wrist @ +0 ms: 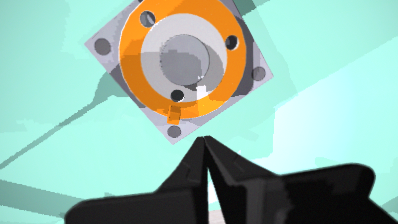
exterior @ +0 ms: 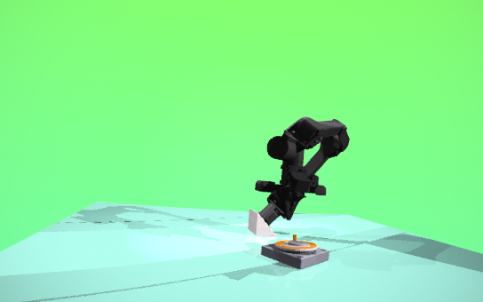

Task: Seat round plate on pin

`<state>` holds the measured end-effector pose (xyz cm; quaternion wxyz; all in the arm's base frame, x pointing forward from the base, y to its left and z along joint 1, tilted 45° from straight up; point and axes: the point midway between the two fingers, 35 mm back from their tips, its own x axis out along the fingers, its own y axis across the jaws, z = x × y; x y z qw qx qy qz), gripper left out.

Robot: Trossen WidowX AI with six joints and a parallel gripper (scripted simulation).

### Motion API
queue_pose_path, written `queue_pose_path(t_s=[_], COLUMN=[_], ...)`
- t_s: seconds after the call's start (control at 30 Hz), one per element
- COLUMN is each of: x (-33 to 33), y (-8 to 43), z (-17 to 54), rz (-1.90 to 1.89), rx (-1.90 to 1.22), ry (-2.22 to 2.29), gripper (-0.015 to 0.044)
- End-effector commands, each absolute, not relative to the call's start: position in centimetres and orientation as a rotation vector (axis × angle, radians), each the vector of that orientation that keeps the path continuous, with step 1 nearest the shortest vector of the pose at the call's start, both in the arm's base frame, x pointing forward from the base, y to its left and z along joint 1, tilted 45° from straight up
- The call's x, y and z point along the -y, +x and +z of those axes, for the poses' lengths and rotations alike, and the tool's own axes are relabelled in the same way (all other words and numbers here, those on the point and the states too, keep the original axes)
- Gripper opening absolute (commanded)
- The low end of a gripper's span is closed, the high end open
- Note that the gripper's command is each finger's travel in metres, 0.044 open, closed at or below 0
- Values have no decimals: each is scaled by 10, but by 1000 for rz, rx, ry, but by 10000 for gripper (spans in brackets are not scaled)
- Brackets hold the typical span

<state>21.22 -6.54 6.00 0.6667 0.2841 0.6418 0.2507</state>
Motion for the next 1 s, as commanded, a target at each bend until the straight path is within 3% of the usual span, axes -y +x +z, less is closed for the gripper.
queue_pose_path(t_s=[0.0,0.97], x=[55,14], y=[211,215], z=[53,45], rz=[575,578], rx=[-1452,-1451], ry=[636,638], gripper=[0,0])
